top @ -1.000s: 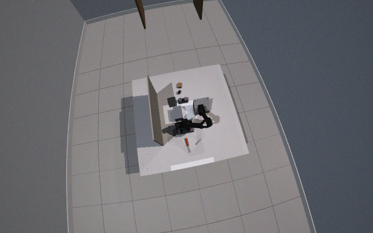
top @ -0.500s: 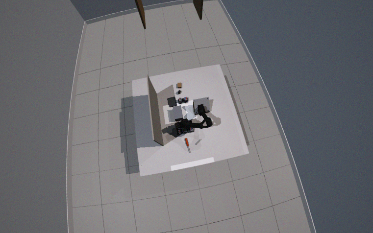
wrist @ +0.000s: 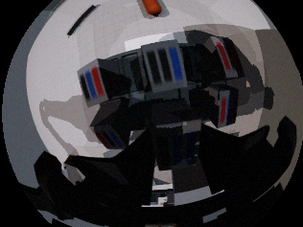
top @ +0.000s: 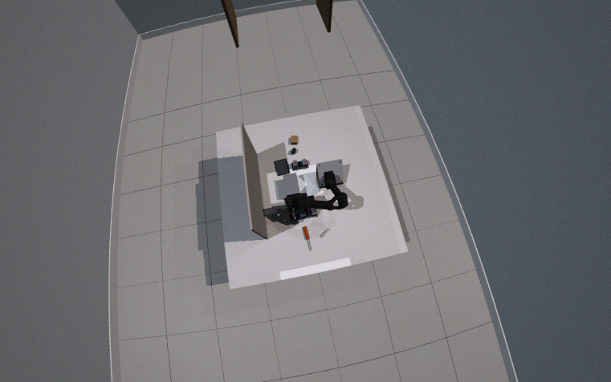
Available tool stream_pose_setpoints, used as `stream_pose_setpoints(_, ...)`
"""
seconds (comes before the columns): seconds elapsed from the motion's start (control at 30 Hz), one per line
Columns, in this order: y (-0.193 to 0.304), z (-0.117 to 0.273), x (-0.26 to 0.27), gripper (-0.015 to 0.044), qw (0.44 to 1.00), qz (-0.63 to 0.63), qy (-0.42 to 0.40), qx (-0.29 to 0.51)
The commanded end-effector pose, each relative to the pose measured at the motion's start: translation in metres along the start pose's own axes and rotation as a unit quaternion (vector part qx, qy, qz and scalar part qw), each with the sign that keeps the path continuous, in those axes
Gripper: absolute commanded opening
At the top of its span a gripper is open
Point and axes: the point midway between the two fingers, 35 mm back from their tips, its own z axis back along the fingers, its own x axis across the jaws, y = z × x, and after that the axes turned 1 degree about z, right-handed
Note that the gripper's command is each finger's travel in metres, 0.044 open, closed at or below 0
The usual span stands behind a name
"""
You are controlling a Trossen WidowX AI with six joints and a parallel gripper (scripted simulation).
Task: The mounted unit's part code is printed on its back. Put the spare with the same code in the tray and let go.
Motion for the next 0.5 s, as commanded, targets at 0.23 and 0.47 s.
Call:
stream_pose_setpoints(0.23,-0.002,0.039,0.002,0.0,1.0,0.002,0.003,-0.004)
stream_pose_setpoints(0.47,0.0,0.056,-0.002,0.0,1.0,-0.001,0.004,0.001)
